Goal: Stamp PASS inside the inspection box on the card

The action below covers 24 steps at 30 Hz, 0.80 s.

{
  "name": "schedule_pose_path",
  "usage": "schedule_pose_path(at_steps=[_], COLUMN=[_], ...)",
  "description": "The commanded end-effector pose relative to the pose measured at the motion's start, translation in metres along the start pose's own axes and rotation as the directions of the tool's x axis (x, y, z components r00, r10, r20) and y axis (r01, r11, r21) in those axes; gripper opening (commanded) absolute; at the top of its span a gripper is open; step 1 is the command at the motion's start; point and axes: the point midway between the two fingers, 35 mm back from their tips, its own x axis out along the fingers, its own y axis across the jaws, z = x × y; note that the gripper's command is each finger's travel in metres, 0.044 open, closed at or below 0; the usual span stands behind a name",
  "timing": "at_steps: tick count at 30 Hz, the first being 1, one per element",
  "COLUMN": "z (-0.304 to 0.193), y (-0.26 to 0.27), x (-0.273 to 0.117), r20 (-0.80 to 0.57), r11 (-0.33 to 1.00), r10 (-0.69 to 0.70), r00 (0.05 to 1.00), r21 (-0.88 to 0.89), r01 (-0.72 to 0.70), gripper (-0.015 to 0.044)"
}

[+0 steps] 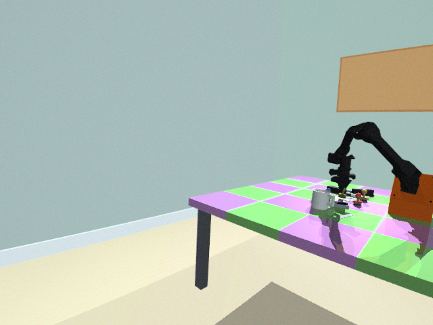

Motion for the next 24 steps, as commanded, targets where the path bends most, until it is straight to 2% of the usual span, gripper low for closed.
schedule_pose_path(at_steps=[1, 24], z=[0.001, 0.004], y=[0.000, -0.003], x=[-0.005, -0.042], r20=[0.004, 0.005], r11=[1.000, 1.000], r10=[0.000, -0.003], r00=[1.000, 1.000], r21=[-0.005, -0.005], r01=[0.000, 0.003], gripper=[0.0000, 0.0000])
